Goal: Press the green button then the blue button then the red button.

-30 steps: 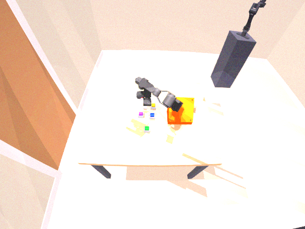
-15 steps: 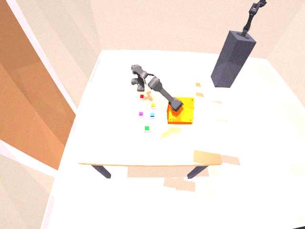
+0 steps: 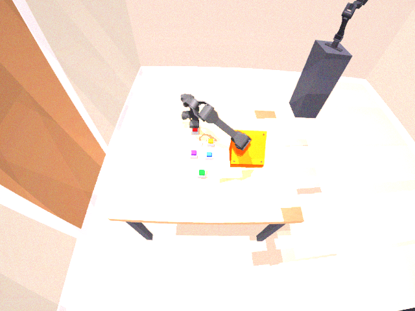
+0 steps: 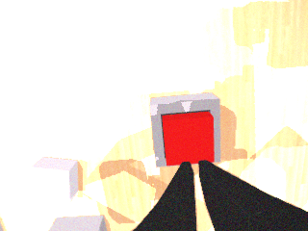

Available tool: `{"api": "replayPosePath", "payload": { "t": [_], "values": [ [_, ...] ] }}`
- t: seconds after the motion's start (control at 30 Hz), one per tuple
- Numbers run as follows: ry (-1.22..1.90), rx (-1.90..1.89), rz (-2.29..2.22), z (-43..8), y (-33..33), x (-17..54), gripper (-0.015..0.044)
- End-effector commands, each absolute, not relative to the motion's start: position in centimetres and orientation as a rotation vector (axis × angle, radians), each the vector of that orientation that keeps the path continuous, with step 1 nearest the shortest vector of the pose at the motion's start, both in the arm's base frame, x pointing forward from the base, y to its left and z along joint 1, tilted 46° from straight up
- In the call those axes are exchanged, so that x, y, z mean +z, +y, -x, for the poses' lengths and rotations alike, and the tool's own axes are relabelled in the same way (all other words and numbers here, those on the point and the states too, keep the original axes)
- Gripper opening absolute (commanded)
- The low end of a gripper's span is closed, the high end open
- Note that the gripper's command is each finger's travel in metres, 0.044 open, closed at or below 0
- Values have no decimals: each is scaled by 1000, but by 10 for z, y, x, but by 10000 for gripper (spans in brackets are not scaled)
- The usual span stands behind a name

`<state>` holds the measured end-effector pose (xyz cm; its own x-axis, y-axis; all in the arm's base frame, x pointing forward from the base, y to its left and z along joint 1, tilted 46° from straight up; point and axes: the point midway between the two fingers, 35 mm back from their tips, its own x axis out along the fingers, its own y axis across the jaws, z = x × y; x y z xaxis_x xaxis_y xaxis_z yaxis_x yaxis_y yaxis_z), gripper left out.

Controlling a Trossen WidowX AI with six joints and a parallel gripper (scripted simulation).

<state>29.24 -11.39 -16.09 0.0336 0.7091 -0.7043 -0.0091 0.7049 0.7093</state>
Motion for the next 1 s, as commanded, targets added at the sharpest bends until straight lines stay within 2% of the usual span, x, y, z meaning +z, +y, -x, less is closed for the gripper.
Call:
{"api": "replayPosePath", "payload": {
  "t": [0.0, 0.97],
  "values": [
    [1442, 601, -628, -292, -110, -167, 20],
    [1441, 602, -629, -294, -86, -190, 20]
  ]
}}
